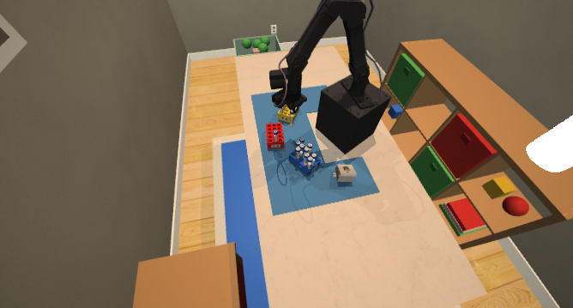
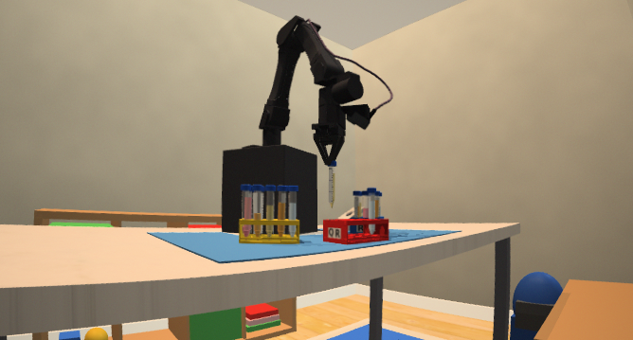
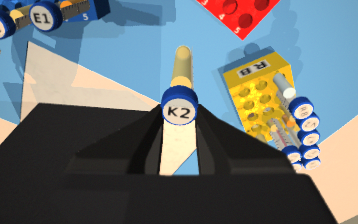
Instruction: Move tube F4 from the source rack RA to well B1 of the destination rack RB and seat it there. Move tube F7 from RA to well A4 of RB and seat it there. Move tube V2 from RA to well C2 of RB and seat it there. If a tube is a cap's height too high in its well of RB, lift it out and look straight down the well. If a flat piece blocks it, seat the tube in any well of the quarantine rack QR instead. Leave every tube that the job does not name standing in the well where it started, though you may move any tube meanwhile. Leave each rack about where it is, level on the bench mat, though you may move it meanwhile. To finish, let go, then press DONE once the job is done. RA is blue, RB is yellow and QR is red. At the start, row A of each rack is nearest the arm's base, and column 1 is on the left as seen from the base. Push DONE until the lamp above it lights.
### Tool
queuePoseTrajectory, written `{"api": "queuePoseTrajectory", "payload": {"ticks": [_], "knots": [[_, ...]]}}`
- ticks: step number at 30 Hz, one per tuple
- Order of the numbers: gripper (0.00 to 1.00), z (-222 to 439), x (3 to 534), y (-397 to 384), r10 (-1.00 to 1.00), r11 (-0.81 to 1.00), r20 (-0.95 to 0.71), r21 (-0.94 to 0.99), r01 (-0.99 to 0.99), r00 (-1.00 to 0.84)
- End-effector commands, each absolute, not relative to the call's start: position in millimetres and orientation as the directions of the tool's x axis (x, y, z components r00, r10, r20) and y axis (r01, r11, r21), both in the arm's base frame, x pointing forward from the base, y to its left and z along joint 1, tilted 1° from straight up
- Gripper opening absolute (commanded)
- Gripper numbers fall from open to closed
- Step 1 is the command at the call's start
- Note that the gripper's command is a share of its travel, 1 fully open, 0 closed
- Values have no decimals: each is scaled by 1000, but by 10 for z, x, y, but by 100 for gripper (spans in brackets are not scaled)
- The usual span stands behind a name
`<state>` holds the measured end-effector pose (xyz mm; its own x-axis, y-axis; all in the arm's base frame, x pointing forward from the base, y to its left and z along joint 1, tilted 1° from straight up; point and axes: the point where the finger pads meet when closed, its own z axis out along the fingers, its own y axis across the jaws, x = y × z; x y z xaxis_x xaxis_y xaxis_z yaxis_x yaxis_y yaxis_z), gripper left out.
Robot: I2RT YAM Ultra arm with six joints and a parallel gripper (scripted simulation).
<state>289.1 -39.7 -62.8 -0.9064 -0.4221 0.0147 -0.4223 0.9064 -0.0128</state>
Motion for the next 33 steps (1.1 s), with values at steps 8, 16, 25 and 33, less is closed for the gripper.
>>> {"api": "queuePoseTrajectory", "payload": {"ticks": [8, 16, 25, 33], "knots": [[0, -549, 3052, -377, -124, 992, -46, -31, -122, -991], [0, -585, 2778, -598, -118, 993, -23, -26, -118, -993], [0, -585, 2610, -799, -118, 993, -23, -24, -118, -993], [0, -584, 2463, -976, -118, 993, -24, -24, -118, -993]]}}
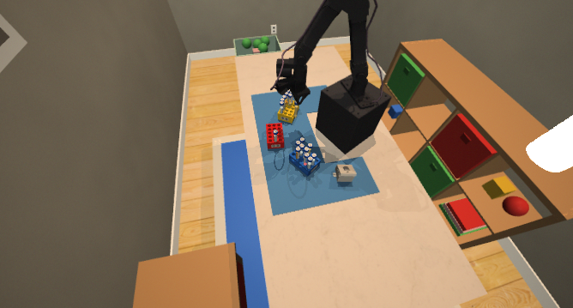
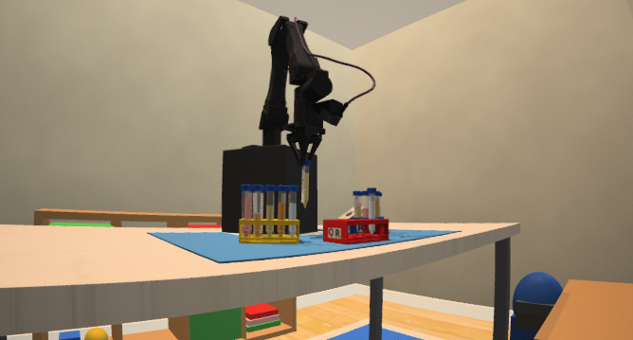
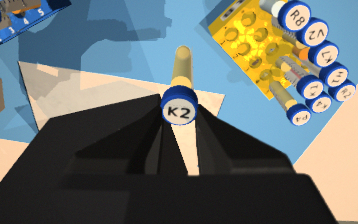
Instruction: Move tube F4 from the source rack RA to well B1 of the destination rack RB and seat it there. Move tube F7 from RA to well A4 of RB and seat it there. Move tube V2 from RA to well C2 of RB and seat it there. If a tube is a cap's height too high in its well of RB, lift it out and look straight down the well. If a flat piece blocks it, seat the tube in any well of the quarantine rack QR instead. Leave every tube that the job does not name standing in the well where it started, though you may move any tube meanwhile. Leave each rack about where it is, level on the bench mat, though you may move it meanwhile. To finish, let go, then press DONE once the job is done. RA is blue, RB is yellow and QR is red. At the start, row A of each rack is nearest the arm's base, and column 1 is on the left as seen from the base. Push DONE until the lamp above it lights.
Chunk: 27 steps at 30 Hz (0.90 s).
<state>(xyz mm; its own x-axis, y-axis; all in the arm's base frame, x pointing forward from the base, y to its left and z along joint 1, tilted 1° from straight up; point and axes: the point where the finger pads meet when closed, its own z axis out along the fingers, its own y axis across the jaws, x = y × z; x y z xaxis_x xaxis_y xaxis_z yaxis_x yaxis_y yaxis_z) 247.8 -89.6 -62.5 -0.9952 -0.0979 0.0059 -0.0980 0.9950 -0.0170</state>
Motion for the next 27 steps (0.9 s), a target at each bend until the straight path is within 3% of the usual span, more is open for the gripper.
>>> {"api": "queuePoseTrajectory", "payload": {"ticks": [1, 20, 27], "knots": [[0, -584, 2442, -1001, -118, 993, -24, -24, -118, -993], [0, -570, 2116, -1440, -118, 993, -28, -30, -118, -993], [0, -591, 2223, -1486, -129, 992, -9, -13, -129, -992]]}}
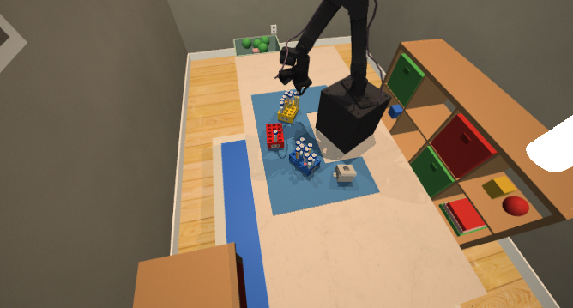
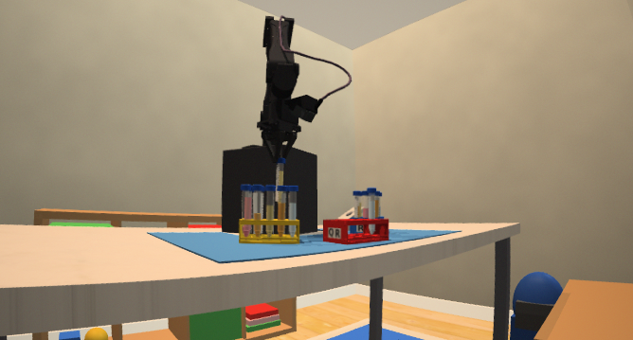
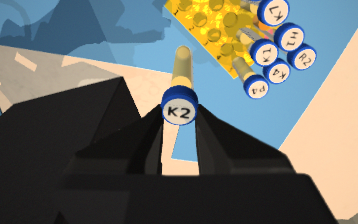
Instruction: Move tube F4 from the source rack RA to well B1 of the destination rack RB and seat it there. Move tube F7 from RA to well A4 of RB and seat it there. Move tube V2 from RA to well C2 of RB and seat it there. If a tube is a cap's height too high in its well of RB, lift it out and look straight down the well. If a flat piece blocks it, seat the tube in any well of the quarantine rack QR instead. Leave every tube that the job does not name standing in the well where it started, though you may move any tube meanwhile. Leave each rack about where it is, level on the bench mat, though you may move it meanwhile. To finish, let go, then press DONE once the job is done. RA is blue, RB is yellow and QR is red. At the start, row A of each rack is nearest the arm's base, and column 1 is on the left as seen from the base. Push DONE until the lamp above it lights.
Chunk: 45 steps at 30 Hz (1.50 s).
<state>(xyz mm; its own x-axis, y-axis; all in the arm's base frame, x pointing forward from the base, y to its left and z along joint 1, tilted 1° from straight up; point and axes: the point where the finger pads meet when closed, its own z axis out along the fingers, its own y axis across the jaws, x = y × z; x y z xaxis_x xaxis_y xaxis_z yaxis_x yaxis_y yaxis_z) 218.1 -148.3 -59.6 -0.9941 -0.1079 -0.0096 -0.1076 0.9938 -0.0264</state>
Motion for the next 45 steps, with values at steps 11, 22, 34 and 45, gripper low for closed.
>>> {"api": "queuePoseTrajectory", "payload": {"ticks": [11, 22, 34, 45], "knots": [[0, -588, 2346, -1630, -118, 993, -7, -16, -118, -993], [0, -585, 2466, -1721, -119, 993, -8, -17, -118, -993], [0, -582, 2593, -1828, -117, 993, -8, -17, -117, -993], [0, -565, 2678, -1867, -121, 992, -13, -27, -120, -993]]}}
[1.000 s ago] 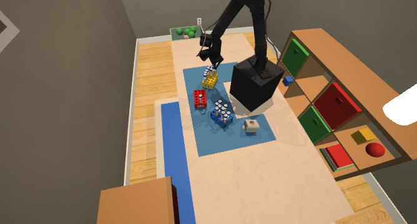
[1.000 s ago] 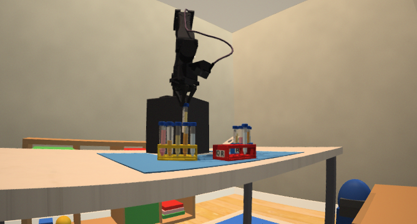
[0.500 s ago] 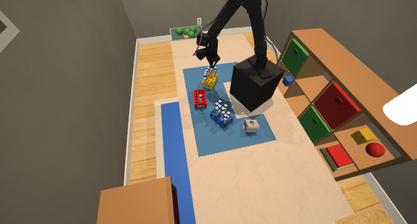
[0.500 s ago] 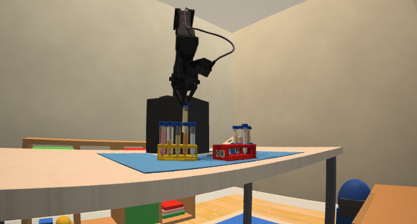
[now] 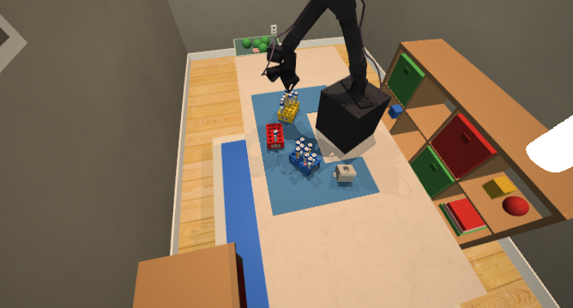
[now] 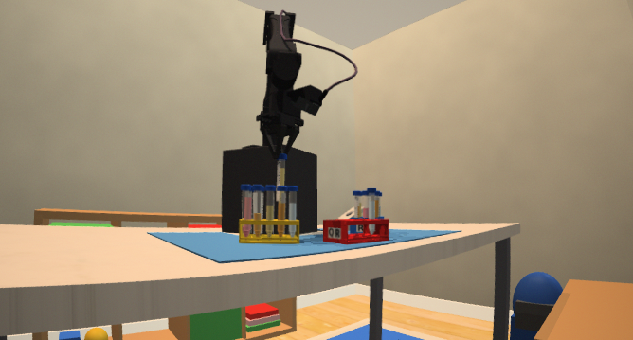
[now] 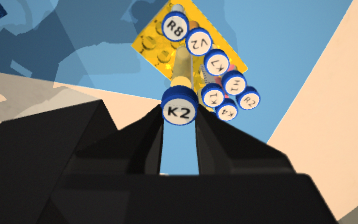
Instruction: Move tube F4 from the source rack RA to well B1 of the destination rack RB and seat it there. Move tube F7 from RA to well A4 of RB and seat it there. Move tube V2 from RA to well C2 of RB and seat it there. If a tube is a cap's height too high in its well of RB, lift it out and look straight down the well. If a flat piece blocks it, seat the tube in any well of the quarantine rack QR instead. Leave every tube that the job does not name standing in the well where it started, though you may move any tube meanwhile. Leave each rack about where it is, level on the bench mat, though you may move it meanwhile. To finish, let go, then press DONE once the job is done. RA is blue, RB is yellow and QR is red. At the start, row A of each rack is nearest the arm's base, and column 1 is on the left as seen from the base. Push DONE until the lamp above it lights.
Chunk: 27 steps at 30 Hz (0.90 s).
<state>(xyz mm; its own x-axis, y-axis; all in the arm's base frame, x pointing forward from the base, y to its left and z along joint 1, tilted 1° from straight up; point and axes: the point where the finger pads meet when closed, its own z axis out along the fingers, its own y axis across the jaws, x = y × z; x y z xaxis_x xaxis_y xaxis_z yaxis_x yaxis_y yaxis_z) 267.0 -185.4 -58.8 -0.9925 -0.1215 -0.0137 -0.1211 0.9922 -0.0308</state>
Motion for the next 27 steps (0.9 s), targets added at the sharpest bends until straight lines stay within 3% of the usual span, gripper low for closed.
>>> {"api": "queuePoseTrajectory", "payload": {"ticks": [1, 27], "knots": [[0, -565, 2678, -1867, -121, 992, -13, -27, -120, -993], [0, -554, 2612, -1794, -119, 993, -19, -26, -119, -993]]}}
